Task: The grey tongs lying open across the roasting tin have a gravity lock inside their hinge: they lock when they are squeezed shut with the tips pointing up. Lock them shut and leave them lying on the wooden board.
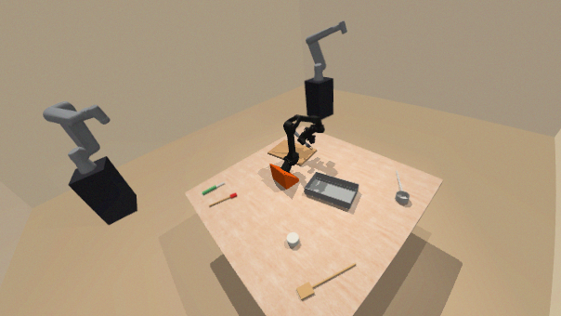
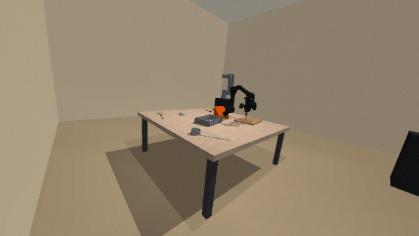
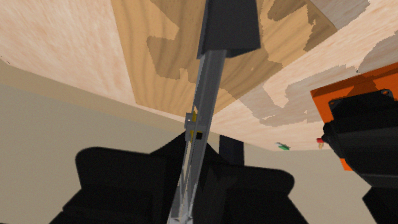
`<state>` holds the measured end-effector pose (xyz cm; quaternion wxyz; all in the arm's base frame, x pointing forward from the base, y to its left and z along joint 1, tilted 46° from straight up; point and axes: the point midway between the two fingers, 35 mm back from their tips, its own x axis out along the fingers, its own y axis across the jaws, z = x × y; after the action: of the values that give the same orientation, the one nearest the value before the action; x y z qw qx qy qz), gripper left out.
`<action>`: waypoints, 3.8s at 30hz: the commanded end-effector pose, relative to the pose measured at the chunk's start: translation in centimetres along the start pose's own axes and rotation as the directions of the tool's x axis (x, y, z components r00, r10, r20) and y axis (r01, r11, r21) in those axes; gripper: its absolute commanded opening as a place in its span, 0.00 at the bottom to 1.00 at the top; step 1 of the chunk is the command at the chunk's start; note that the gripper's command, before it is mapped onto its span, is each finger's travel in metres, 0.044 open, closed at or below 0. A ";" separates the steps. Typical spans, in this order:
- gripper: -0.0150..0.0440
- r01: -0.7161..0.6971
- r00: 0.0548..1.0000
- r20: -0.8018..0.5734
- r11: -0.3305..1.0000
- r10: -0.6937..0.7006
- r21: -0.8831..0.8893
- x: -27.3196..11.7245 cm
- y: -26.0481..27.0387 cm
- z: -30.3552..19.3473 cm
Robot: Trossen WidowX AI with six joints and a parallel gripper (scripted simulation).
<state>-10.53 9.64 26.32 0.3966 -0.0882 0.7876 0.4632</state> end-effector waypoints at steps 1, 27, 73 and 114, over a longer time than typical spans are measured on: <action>0.00 -0.015 1.000 -0.008 1.000 0.015 -0.010 -0.1 0.1 -0.2; 0.00 -0.015 1.000 -0.008 1.000 0.015 -0.010 -0.1 0.1 -0.2; 0.00 0.367 0.897 0.198 0.916 -0.395 0.162 1.8 -3.6 0.8; 0.00 0.249 0.763 0.580 0.958 -0.285 0.142 2.7 -1.5 1.3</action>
<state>-10.46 10.30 22.66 0.6870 -0.0589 0.6207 0.3732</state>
